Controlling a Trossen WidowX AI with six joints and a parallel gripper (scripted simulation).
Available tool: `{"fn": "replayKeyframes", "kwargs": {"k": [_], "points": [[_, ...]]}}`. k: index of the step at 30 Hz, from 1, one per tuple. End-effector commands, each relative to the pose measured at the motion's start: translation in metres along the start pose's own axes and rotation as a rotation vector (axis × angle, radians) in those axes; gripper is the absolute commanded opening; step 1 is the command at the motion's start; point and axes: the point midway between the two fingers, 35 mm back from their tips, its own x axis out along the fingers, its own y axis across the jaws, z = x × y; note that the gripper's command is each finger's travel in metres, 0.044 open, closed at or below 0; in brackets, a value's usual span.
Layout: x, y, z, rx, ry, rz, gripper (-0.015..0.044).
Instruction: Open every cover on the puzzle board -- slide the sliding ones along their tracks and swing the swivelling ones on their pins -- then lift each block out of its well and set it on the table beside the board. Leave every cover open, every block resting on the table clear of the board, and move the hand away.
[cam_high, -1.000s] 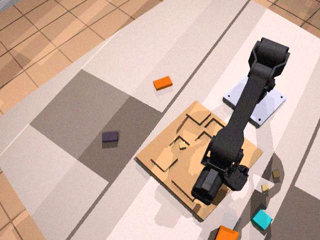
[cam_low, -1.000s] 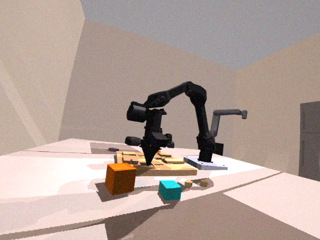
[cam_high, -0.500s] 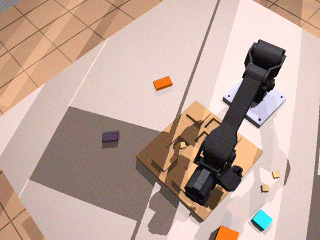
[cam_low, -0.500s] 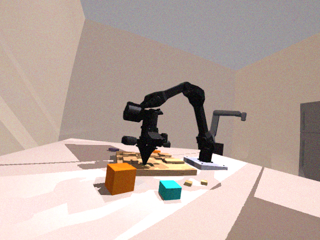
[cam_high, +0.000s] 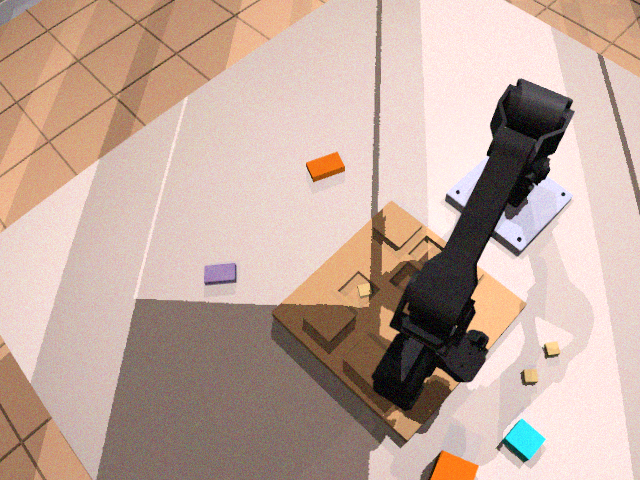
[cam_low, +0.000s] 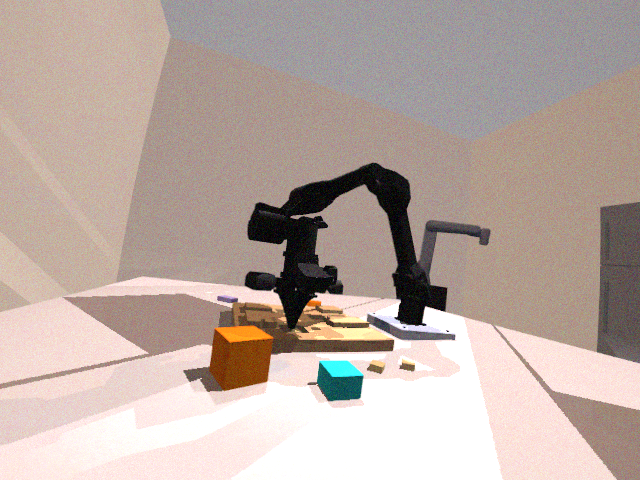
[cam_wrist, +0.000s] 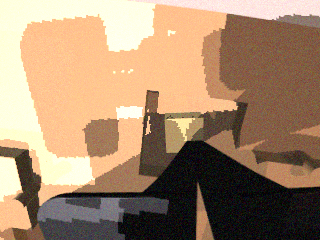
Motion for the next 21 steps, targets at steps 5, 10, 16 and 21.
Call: {"fn": "replayKeyframes", "kwargs": {"k": [5, 10, 16, 21], "points": [[-0.0094, 0.0046, 0.006, 0.0, 0.001, -0.006, 0.0], [-0.0106, 0.0055, 0.007, 0.0, 0.001, -0.006, 0.0], [-0.0106, 0.0055, 0.007, 0.0, 0.001, -0.006, 0.0], [-0.0106, 0.0055, 0.007, 0.0, 0.001, -0.006, 0.0]]}}
